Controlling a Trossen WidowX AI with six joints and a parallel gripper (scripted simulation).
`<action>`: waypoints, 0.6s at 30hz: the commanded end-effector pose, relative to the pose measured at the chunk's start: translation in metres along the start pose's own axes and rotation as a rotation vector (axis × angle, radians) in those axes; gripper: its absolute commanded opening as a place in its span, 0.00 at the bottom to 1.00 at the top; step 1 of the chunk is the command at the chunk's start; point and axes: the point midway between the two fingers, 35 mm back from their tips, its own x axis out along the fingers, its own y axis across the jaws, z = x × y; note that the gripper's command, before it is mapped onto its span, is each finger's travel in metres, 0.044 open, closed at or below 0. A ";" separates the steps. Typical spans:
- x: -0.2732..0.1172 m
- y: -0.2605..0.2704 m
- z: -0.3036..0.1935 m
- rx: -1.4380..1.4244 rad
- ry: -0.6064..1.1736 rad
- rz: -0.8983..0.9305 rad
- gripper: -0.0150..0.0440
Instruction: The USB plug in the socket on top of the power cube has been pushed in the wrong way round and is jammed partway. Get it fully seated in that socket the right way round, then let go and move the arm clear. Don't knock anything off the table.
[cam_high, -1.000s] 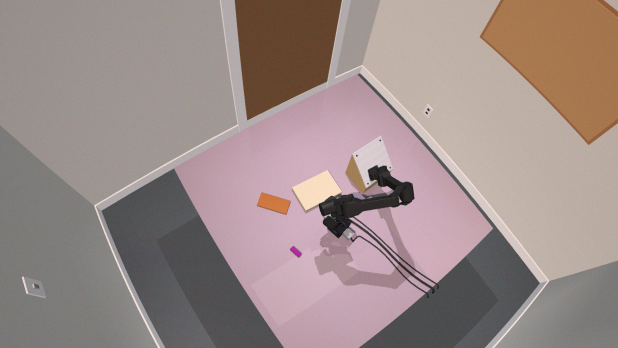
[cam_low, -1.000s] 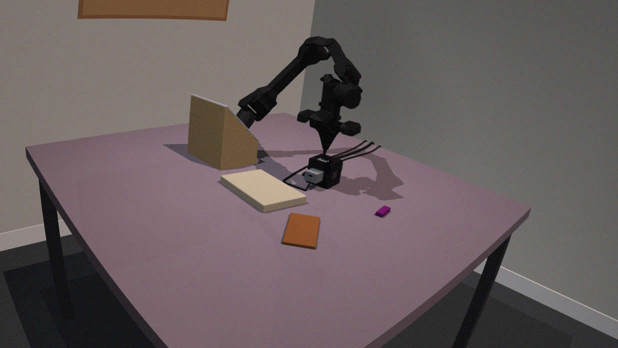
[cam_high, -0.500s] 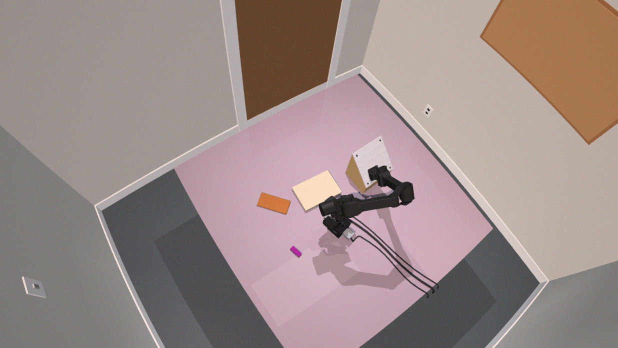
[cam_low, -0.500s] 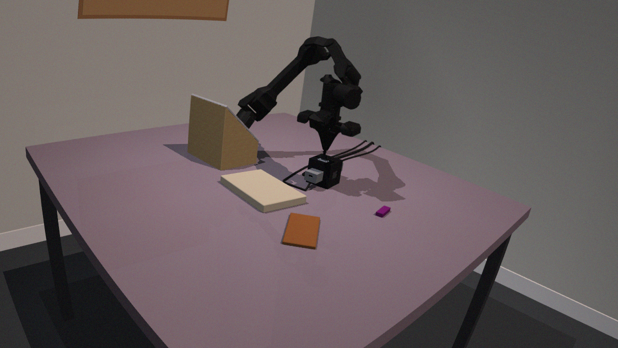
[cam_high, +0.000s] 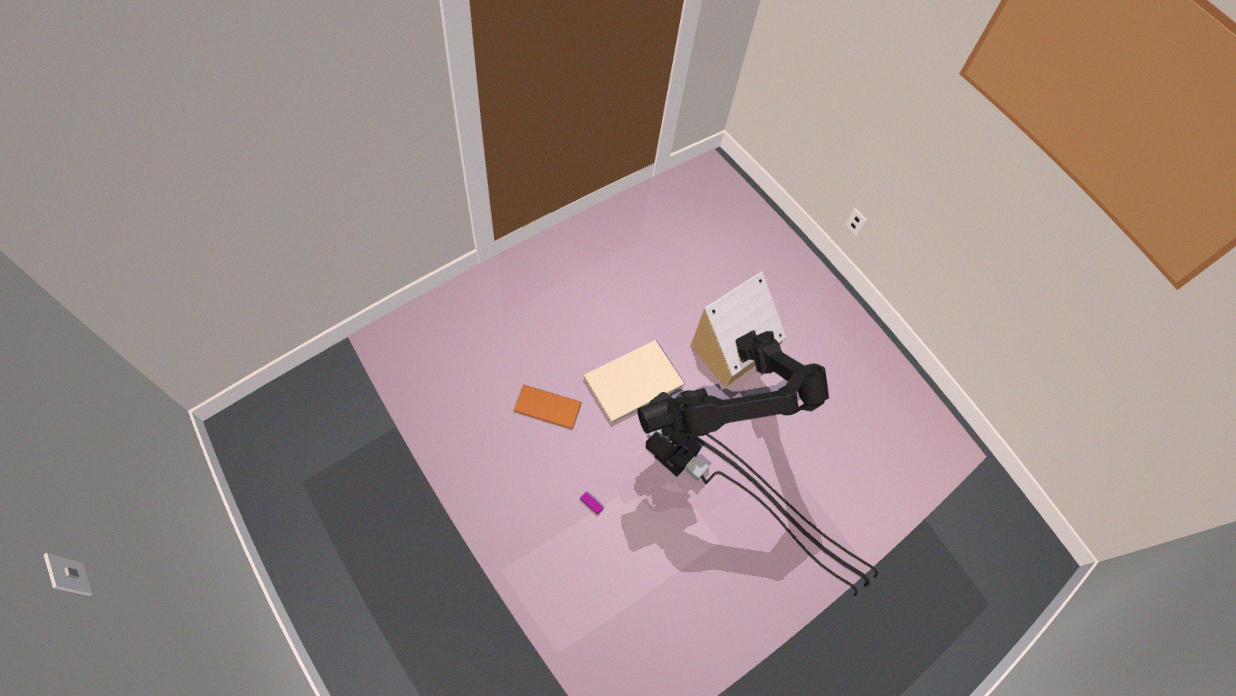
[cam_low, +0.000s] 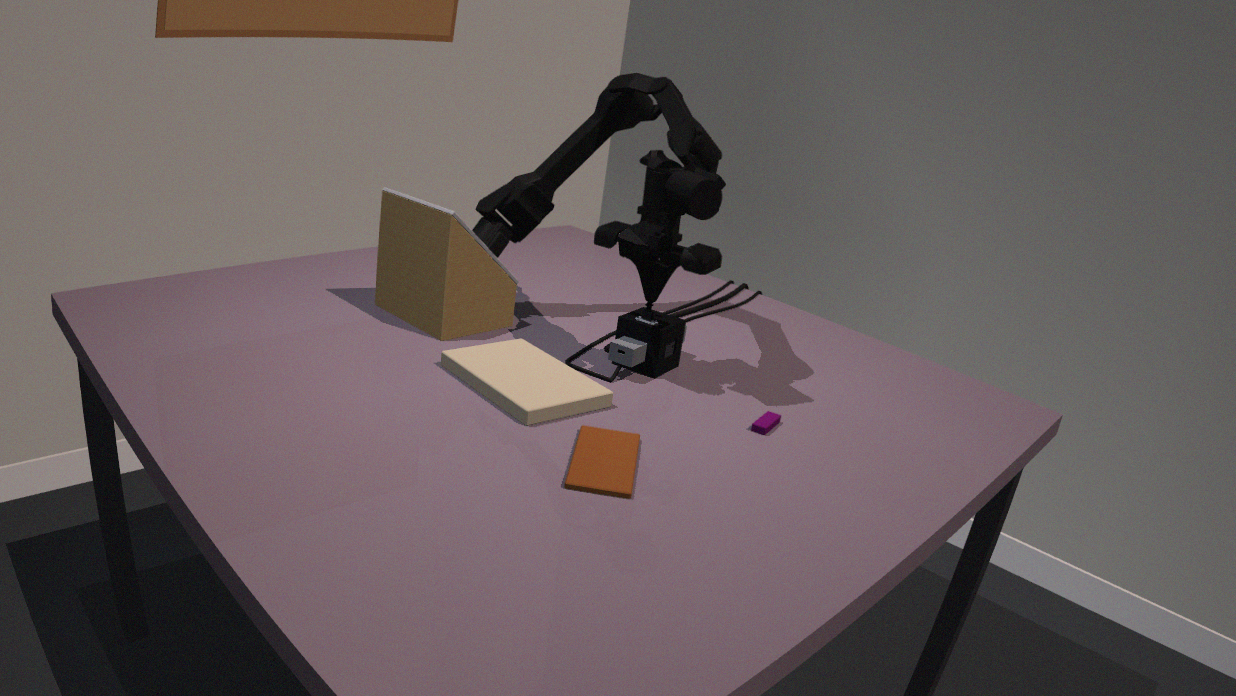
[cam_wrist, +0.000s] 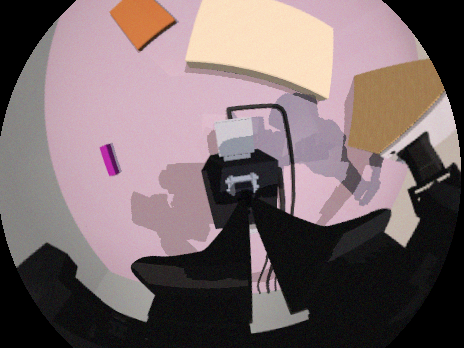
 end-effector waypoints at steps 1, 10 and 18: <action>0.001 0.000 0.000 0.004 0.004 0.002 0.25; 0.002 0.000 0.000 0.004 0.004 0.002 0.25; 0.003 0.000 0.000 0.004 0.004 0.002 0.25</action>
